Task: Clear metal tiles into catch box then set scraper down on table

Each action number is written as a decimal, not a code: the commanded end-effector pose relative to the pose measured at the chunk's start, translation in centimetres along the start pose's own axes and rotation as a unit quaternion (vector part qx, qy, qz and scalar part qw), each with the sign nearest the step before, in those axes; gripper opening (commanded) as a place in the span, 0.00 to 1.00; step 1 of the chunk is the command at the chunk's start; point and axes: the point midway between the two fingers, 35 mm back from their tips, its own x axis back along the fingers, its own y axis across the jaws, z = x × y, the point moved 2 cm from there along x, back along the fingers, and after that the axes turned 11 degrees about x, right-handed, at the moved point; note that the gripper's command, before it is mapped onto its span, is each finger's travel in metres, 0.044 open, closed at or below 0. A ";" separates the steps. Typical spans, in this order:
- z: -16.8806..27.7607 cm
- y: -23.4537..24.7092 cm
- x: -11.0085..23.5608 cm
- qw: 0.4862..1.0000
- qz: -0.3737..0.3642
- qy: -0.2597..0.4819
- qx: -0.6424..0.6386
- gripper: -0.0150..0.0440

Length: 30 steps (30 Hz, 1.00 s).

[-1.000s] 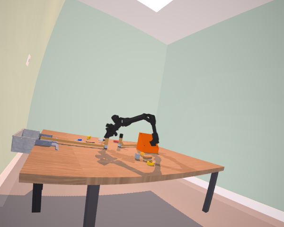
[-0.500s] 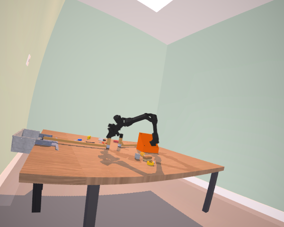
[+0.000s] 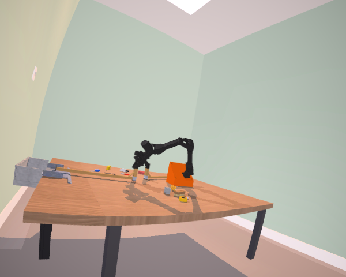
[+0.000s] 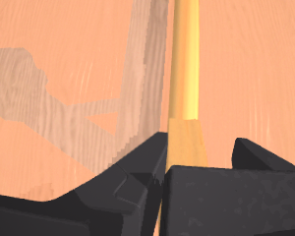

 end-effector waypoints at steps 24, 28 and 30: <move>2.6 0.5 3.2 1.000 0.004 -0.007 0.004 0.25; 3.1 0.7 3.5 1.000 0.004 -0.007 0.004 0.25; 3.3 0.7 3.7 1.000 0.004 -0.007 0.004 0.25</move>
